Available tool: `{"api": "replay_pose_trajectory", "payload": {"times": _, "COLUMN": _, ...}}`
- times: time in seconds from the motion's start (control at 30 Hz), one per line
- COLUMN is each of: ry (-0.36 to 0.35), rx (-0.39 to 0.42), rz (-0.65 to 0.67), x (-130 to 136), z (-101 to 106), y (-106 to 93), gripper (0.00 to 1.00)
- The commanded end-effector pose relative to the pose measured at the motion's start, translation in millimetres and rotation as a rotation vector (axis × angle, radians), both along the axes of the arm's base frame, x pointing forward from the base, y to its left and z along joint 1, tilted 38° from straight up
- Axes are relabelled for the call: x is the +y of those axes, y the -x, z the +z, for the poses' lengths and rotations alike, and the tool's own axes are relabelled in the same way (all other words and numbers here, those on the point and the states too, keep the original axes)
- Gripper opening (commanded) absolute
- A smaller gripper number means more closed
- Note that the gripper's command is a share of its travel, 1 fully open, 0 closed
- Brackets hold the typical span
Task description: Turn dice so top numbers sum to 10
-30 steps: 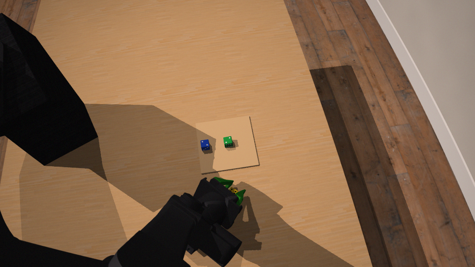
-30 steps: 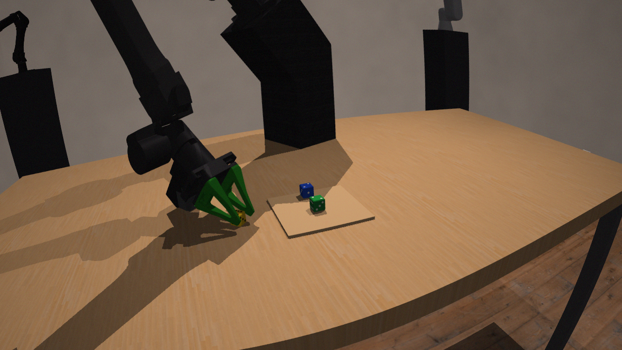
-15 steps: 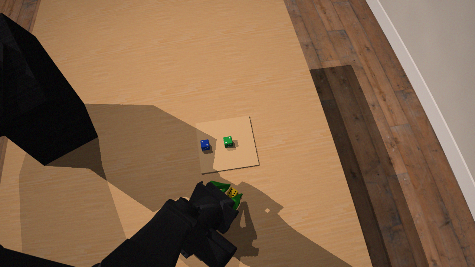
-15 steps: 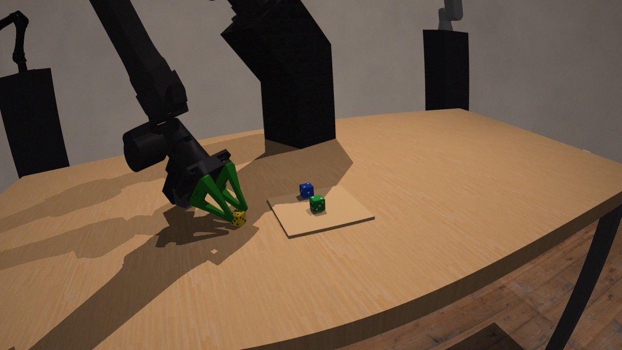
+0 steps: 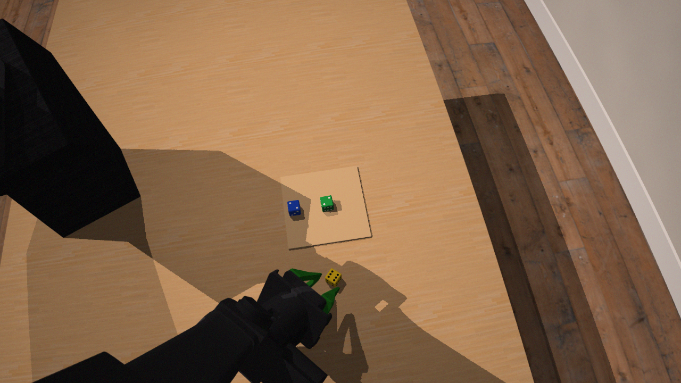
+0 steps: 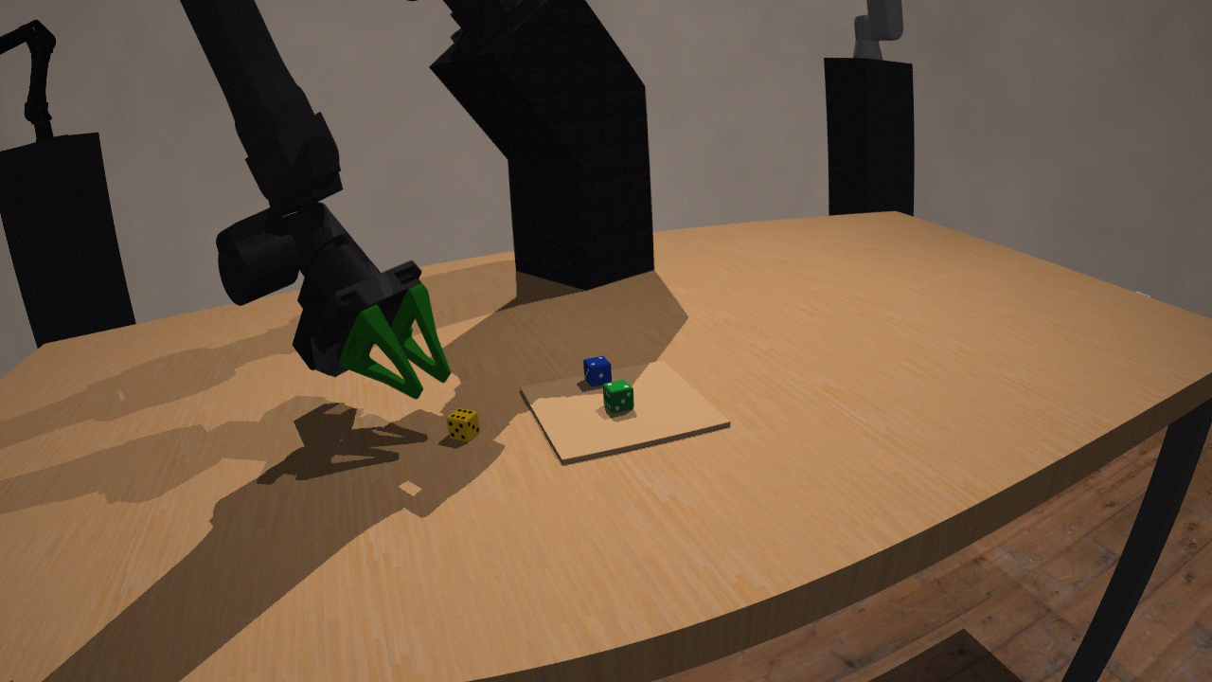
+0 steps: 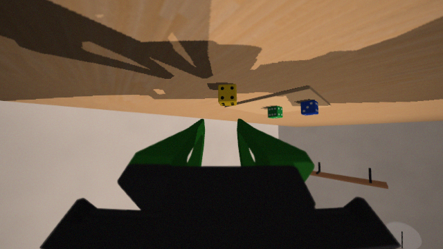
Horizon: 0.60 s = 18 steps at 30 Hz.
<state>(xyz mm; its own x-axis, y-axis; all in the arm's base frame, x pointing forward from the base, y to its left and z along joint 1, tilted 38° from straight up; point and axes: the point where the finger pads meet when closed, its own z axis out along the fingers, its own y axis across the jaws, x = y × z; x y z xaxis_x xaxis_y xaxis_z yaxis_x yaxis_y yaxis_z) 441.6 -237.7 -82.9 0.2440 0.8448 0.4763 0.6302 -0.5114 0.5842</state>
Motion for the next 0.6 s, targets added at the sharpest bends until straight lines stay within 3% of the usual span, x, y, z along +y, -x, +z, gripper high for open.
{"api": "replay_pose_trajectory", "payload": {"times": 0.0, "ry": -0.002, "rx": 0.014, "rz": 0.022, "x": 11.2, "z": -0.2, "y": 8.5, "gripper": 0.34}}
{"api": "replay_pose_trajectory", "payload": {"times": 0.27, "ry": 0.002, "rx": 0.008, "rz": 0.027, "x": 19.2, "z": 11.8, "y": 6.9, "gripper": 0.34}}
{"api": "replay_pose_trajectory", "payload": {"times": 0.57, "ry": -0.006, "rx": 0.009, "rz": 0.016, "x": 39.0, "z": 41.7, "y": 17.7, "gripper": 0.34}}
